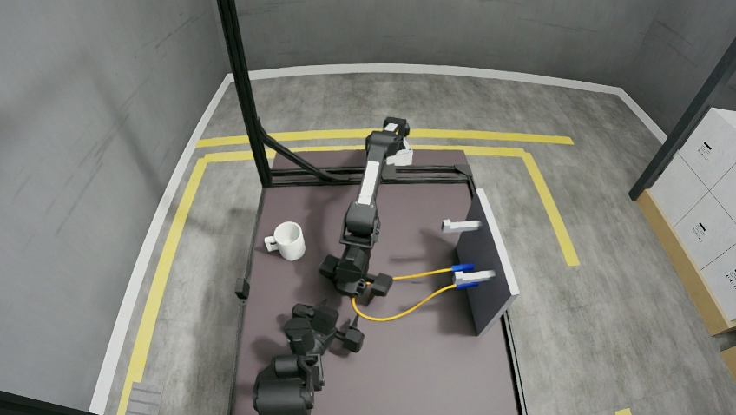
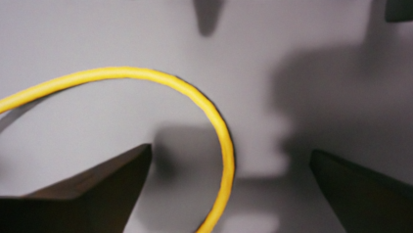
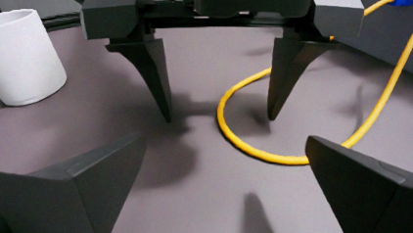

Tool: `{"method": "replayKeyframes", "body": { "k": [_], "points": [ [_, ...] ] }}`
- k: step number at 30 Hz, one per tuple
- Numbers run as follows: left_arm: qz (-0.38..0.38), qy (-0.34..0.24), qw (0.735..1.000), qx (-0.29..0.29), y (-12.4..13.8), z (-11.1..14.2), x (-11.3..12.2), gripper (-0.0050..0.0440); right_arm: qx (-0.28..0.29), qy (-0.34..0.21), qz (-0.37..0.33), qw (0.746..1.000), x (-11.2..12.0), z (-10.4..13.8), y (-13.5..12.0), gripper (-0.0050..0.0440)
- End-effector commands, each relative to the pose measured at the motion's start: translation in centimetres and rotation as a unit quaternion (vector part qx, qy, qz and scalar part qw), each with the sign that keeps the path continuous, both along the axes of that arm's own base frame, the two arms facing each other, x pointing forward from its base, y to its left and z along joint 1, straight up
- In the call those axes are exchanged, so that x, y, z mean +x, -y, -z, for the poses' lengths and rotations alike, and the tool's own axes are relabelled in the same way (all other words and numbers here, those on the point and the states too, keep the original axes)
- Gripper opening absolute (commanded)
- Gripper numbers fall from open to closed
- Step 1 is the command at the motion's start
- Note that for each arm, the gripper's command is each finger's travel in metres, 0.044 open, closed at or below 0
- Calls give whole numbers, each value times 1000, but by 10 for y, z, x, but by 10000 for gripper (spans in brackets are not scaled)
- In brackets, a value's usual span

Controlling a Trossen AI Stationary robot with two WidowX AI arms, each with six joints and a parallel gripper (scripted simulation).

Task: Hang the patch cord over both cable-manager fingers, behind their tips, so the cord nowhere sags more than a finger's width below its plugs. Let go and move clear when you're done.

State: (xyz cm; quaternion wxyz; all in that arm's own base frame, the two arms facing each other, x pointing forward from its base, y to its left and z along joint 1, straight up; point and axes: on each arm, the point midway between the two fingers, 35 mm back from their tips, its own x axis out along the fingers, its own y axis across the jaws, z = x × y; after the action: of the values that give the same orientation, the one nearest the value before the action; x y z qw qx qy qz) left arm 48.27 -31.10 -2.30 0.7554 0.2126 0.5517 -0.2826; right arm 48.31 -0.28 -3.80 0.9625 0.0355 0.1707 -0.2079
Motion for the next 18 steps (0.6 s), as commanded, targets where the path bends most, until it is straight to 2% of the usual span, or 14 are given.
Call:
{"method": "replayKeyframes", "body": {
  "k": [1,18],
  "points": [
    [0,14,1000,-9,3,-16,4,440,2,11,0,1000,4,-10,-1,440],
    [1,4,1000,-2,2,3,4,440,4,13,0,1000,5,-10,-1,440]
  ]
}}
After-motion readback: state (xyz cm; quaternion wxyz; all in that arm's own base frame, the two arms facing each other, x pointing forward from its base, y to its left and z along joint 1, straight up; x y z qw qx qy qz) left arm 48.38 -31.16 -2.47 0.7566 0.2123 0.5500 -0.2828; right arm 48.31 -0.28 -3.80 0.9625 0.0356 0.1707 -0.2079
